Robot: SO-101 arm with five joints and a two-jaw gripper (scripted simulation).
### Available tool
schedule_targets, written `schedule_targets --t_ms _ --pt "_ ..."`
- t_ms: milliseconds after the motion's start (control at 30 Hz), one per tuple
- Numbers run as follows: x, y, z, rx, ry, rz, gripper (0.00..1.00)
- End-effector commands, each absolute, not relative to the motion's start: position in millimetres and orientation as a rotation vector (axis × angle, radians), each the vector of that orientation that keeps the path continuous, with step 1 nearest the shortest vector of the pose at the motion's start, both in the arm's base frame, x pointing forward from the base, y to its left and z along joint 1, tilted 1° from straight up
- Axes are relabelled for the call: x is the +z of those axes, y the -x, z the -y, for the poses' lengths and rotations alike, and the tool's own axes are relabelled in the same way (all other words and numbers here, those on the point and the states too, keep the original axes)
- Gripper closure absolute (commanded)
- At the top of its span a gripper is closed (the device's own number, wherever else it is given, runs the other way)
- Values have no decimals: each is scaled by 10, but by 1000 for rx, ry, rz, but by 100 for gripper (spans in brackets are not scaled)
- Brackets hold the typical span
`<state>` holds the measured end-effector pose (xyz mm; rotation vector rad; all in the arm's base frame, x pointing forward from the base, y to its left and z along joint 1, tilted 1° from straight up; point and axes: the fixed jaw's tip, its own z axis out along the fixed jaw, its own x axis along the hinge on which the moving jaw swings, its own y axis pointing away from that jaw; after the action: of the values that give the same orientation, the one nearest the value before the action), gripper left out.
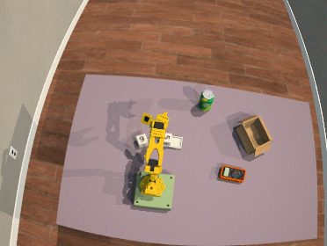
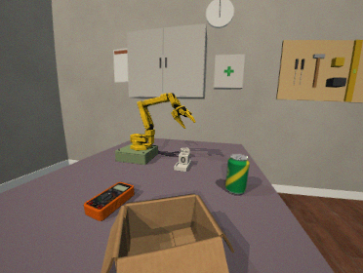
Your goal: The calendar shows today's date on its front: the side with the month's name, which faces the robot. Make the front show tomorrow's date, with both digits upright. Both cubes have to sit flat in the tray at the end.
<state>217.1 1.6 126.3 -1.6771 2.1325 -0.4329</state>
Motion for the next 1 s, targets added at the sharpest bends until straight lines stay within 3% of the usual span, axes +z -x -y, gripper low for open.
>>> schedule_targets --t_ms 0,967 --pt "1270 -2221 -140 -383 1562 -2179 65" --pt "1206 -2189 -1002 57 817 -2494 65"
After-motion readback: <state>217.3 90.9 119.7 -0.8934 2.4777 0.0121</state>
